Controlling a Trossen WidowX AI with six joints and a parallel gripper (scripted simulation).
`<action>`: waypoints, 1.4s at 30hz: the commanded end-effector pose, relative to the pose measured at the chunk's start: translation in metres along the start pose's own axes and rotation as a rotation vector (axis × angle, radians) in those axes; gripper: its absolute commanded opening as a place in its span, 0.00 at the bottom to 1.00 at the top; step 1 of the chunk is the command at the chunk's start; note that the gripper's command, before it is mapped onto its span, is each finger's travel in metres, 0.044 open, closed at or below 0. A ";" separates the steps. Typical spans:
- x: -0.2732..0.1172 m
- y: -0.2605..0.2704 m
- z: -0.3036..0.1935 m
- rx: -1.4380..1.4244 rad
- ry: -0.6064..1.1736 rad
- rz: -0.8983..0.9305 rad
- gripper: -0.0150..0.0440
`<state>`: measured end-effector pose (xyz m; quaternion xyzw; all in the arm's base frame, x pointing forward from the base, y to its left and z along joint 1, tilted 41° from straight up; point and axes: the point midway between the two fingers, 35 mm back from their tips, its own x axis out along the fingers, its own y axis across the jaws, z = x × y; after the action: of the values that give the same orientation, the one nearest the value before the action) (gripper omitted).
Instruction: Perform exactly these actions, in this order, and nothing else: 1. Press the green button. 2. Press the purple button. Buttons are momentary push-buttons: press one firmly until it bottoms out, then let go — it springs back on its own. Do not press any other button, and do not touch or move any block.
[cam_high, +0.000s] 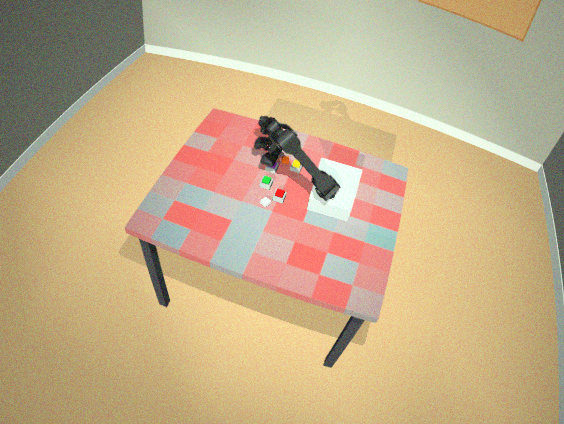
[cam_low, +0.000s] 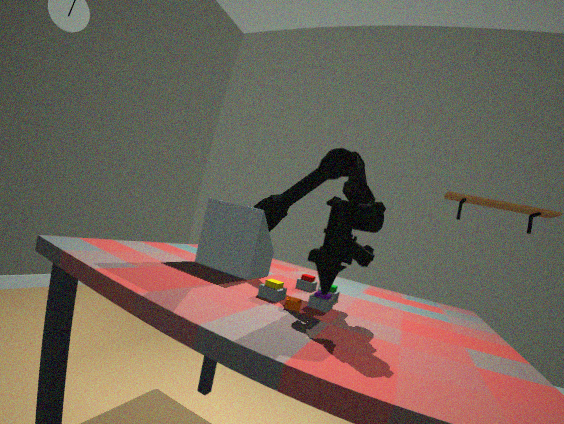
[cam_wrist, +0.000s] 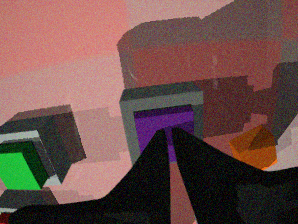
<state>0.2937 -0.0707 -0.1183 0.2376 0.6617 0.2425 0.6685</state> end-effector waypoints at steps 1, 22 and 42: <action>0.003 0.001 -0.002 0.010 0.008 0.007 0.29; -0.065 0.122 0.026 0.021 0.007 -0.039 0.69; -0.097 0.329 -0.045 0.013 0.011 0.022 0.93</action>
<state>0.2503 0.1178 0.1663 0.2424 0.6583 0.2493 0.6676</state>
